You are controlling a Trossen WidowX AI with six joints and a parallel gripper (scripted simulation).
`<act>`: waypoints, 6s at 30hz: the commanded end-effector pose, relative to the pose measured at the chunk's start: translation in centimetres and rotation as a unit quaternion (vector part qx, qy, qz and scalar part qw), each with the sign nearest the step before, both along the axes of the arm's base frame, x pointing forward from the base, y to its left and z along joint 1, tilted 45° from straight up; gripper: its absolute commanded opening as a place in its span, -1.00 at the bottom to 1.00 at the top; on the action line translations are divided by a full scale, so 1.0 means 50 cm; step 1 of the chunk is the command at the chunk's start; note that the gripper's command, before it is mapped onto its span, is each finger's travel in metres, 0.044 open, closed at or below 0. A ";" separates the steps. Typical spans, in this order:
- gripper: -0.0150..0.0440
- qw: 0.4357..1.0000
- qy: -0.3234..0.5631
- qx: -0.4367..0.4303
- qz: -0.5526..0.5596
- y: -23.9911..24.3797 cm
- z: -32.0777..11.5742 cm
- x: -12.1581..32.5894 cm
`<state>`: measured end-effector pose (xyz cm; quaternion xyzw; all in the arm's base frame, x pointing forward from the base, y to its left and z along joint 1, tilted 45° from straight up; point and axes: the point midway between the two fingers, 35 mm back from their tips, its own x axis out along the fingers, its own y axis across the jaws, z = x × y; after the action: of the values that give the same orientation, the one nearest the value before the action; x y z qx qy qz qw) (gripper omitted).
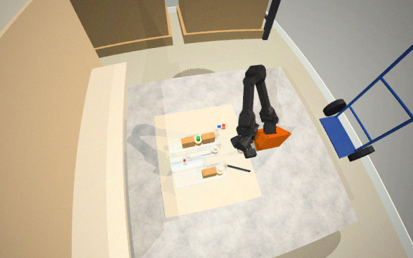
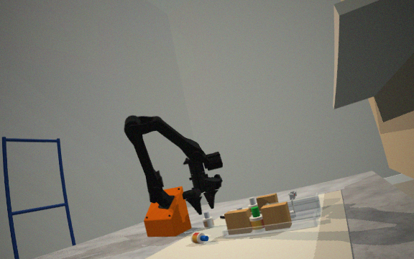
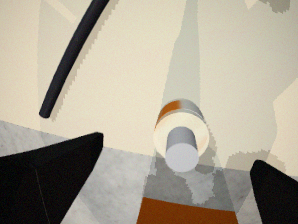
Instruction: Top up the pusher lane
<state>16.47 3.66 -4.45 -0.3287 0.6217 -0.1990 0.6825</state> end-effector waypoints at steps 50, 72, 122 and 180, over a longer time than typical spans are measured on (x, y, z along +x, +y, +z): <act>-0.49 1.000 0.005 -0.001 0.002 -0.013 -0.011 0.007; -0.49 1.000 0.007 0.000 0.003 0.071 0.098 0.011; -0.49 1.000 0.010 -0.008 0.011 -0.020 0.025 0.237; -0.49 1.000 0.010 -0.008 0.011 -0.011 0.024 0.283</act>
<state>29.81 2.88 -3.45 -0.3442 0.6302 -0.1924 0.6688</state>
